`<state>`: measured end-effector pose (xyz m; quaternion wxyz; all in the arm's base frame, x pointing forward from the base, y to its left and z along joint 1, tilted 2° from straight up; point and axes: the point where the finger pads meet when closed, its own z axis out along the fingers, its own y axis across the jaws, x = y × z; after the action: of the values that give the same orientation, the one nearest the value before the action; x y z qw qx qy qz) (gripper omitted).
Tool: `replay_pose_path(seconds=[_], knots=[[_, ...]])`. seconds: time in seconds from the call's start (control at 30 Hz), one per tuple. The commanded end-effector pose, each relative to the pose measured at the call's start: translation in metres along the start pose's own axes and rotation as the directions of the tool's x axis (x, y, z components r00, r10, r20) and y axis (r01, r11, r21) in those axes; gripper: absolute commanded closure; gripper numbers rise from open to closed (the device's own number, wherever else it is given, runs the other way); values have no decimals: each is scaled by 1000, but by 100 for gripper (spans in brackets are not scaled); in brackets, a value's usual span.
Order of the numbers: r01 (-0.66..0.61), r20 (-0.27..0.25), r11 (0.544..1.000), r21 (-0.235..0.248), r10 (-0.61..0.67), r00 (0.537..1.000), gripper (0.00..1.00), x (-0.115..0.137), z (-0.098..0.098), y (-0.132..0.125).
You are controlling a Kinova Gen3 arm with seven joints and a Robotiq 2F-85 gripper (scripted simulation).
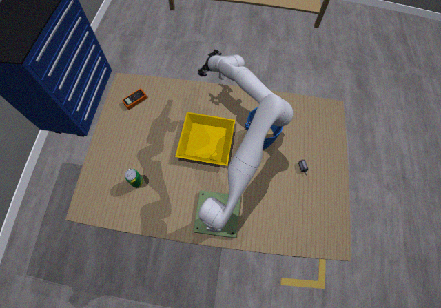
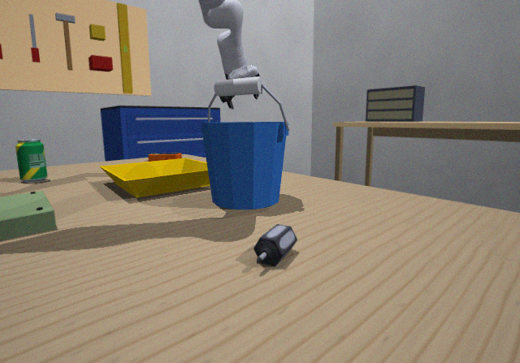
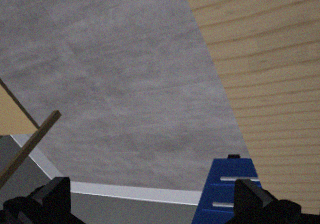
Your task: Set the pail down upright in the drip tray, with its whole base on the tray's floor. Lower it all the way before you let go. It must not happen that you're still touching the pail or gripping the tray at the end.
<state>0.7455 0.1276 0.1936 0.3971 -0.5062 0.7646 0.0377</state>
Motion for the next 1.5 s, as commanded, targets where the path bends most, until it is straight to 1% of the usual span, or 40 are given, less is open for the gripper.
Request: replay_pose_path(seconds=[0.0, 0.17, 0.37, 0.43, 0.53, 0.6, 0.77, 0.93, 1.0, 1.13, 1.27, 1.47], knots=[[72, -66, 997, -27, -74, 995, 0, 31, -28, -11], [147, -127, 987, -70, -155, 980, 0, 58, -51, -13], [230, -198, 963, -139, -255, 947, 0, 92, -86, -14], [230, -198, 963, -139, -255, 947, 0, 92, -86, -14], [277, -238, 941, -194, -319, 917, 0, 114, -112, -13], [290, -249, 933, -213, -339, 907, 0, 121, -121, -12], [330, -284, 900, -286, -409, 867, 0, 147, -155, -9], [357, -307, 861, -361, -472, 827, 0, 170, -192, -4], [357, -307, 861, -361, -472, 827, 0, 170, -192, -4], [371, -318, 823, -430, -522, 791, 0, 189, -226, 2], [375, -320, 789, -487, -561, 764, 0, 204, -255, 8], [371, -314, 741, -560, -604, 732, 0, 221, -296, 19]])
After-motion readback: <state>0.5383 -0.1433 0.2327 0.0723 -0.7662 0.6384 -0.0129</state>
